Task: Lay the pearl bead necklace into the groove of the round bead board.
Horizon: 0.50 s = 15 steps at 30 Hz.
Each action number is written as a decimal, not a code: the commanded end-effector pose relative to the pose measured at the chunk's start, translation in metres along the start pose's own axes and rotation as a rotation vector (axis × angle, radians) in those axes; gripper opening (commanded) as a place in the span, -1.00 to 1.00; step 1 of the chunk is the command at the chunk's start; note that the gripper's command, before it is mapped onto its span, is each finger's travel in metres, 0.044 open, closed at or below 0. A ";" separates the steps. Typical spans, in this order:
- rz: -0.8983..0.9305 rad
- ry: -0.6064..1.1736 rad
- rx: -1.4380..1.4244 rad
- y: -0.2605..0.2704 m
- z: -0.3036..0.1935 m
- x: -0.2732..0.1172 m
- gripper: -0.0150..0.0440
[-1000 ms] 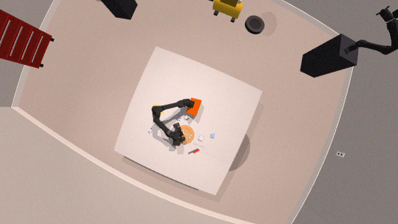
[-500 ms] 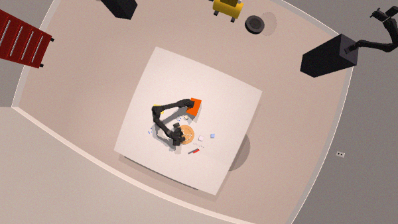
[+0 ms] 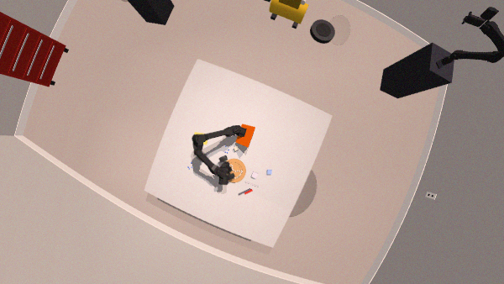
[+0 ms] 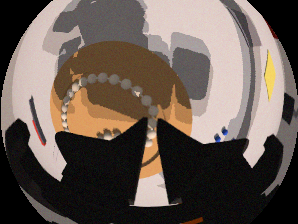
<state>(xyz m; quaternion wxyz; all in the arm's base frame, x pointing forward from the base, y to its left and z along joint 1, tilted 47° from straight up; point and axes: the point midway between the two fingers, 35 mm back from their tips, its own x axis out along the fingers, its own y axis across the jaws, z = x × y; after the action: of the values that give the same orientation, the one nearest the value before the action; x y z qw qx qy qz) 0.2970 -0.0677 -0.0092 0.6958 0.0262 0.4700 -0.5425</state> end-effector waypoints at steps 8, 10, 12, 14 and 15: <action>-0.005 -0.002 -0.005 -0.005 0.000 -0.006 -0.49; -0.005 -0.002 -0.005 -0.007 0.000 -0.006 -0.49; -0.005 -0.002 -0.005 -0.007 0.000 -0.006 -0.49; -0.005 -0.002 -0.005 -0.007 0.000 -0.006 -0.49; -0.005 -0.002 -0.005 -0.007 0.000 -0.006 -0.49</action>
<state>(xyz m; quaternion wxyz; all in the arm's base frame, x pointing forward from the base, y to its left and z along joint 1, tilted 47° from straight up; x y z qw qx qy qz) 0.2944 -0.0655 -0.0016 0.6966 0.0268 0.4684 -0.5428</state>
